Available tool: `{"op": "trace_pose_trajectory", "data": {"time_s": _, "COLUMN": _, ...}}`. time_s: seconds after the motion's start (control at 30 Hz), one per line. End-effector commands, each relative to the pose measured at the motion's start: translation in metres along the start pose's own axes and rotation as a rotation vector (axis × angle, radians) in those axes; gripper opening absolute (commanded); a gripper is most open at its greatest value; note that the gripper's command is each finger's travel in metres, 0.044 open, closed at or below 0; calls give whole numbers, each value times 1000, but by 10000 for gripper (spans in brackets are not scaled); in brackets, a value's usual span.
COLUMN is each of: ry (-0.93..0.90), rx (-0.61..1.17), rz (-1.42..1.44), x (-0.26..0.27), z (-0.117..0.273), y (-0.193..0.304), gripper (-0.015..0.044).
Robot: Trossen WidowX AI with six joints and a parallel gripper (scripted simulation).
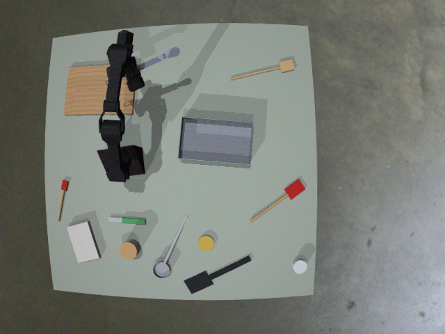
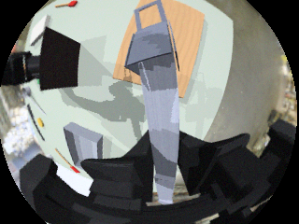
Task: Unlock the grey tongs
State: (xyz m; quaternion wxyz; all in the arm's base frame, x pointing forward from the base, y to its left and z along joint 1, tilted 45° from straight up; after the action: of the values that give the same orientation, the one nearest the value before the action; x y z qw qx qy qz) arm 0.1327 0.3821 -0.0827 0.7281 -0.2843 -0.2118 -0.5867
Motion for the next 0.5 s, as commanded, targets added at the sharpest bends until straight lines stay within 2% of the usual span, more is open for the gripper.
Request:
{"op": "trace_pose_trajectory", "data": {"time_s": 0.0, "ry": 10, "rx": 0, "rz": -60, "x": -17, "z": 4, "y": -29, "gripper": -150}}
{"op": "trace_pose_trajectory", "data": {"time_s": 0.47, "ry": 4, "rx": -12, "rz": -257, "x": -56, "z": 0, "y": -130, "gripper": -150}}
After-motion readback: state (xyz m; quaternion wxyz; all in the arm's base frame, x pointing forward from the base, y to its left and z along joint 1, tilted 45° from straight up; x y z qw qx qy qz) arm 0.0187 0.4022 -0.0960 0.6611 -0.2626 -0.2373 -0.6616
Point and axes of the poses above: the point midway between the two fingers, 35 mm back from their tips, its own z axis back along the fingers, its own x axis across the jaws, y = z × x, the point moved 9 cm from there along z, back along the fingers
